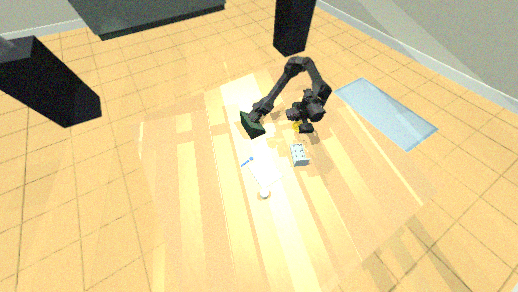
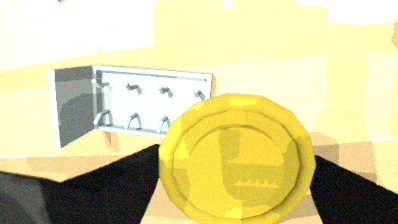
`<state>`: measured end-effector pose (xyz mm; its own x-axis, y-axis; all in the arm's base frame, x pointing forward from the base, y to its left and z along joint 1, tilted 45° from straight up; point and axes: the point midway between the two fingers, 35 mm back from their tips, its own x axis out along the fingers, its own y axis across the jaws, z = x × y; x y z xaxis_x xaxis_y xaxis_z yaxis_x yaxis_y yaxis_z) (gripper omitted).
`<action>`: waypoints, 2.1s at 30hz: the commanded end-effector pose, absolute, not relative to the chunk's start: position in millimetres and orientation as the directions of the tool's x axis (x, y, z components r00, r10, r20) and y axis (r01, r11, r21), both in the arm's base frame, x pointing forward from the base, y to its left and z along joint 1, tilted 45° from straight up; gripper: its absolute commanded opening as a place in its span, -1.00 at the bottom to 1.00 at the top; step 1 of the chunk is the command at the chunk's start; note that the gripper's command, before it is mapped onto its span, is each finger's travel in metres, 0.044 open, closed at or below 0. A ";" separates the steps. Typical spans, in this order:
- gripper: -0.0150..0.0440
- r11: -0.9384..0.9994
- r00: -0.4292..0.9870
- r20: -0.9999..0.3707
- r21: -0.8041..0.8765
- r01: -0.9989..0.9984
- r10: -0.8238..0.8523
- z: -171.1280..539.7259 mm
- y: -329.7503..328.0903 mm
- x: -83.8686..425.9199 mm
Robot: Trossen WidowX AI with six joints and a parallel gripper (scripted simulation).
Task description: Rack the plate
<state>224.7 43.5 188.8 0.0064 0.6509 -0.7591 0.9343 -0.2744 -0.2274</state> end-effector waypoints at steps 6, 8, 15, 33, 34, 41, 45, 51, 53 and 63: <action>-0.49 -0.171 -0.040 -0.868 -0.142 0.975 0.494 160.7 48.9 215.8; -0.49 -0.143 -0.043 -0.890 -0.120 0.982 0.453 154.6 49.4 214.9; -0.49 -0.043 -0.025 -0.951 -0.040 0.998 0.307 135.8 50.4 214.1; -0.49 0.219 0.174 -0.984 0.163 0.962 -0.031 106.2 53.9 224.3; -0.49 0.233 0.190 -0.981 0.174 0.957 -0.047 105.4 54.3 225.2; -0.49 0.328 0.310 -0.940 0.251 0.911 -0.140 102.0 58.5 231.3; -0.49 0.378 0.382 -0.906 0.294 0.878 -0.182 101.8 61.7 234.5; -0.49 0.447 0.491 -0.840 0.357 0.821 -0.230 103.7 67.6 238.5; -0.49 0.468 0.526 -0.815 0.377 0.799 -0.242 104.8 69.8 239.5; -0.49 0.557 0.691 -0.667 0.475 0.681 -0.277 113.9 81.9 241.0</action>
